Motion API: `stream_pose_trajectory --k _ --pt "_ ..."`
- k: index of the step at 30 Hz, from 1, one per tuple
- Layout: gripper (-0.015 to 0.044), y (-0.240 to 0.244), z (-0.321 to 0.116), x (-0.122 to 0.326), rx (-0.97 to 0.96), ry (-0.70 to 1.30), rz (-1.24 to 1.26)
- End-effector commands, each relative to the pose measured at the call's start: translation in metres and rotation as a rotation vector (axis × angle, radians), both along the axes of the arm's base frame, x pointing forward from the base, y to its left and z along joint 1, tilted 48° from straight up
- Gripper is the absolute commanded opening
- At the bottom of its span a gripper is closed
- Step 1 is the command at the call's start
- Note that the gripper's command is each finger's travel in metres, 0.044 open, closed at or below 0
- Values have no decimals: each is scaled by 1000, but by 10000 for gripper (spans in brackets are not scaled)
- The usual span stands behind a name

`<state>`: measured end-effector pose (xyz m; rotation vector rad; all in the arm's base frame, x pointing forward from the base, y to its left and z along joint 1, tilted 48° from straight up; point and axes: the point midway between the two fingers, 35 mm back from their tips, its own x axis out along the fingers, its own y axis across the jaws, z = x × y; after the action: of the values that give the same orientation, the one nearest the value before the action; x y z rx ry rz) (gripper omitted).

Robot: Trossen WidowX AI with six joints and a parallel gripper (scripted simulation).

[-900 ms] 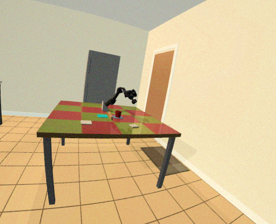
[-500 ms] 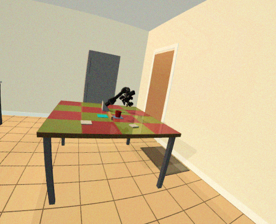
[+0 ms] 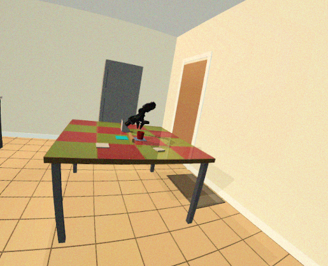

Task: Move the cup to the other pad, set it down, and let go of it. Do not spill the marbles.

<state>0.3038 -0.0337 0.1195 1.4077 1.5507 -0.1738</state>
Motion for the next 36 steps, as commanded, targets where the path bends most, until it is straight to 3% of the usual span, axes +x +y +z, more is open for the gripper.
stream_pose_trajectory --k 1,36 --pt "148 -1 1 -3 95 102 -59" --pt "148 34 -32 5 94 101 -60"
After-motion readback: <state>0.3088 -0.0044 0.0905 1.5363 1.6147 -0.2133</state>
